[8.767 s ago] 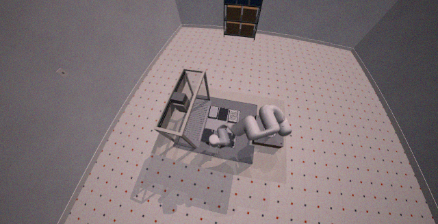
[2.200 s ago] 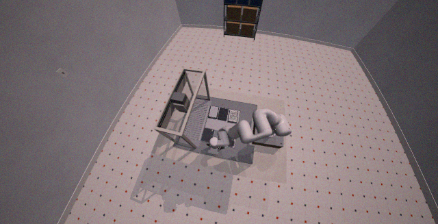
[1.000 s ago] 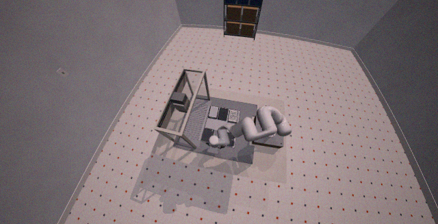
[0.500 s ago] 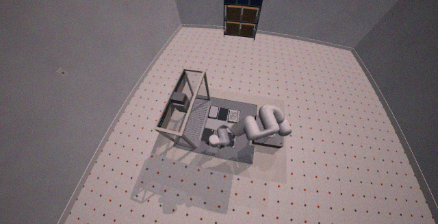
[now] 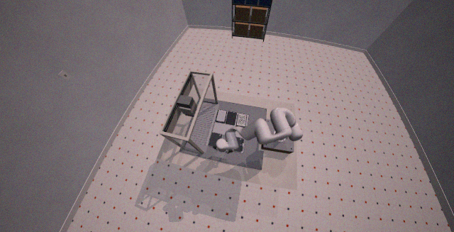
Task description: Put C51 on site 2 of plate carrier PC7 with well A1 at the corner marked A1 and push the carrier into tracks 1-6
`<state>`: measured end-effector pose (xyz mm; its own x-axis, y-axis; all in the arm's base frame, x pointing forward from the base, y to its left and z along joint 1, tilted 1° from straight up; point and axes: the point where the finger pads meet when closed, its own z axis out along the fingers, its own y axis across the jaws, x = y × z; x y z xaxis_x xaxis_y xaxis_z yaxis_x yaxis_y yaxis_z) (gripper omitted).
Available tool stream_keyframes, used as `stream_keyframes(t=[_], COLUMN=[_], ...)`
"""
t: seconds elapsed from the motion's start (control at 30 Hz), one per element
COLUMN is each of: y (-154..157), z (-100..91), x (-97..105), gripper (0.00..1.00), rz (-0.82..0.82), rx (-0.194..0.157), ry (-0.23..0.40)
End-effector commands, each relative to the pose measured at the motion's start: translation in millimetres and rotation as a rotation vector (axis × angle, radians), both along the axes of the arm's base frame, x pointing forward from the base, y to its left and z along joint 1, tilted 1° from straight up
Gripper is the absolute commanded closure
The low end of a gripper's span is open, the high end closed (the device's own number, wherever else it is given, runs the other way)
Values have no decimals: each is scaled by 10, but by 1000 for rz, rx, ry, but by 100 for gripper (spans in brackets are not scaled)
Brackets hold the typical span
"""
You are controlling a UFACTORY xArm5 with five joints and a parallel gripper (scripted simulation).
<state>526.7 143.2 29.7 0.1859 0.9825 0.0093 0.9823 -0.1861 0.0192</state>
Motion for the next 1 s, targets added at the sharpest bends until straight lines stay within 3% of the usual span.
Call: stream_keyframes(t=[0.0, 0.43, 0.7, 0.73, 0.97], y=[3, 0, 0, -15, -91], z=[79, 261, 261, 260, 253], x=[14, 11, 11, -37, -276], gripper=[0, 0, 0, 19, 19], rz=[0, 0, 0, -33, -200], rx=[1, 1, 1, 2, 6], ry=[-5, -5, -5, -4, -3])
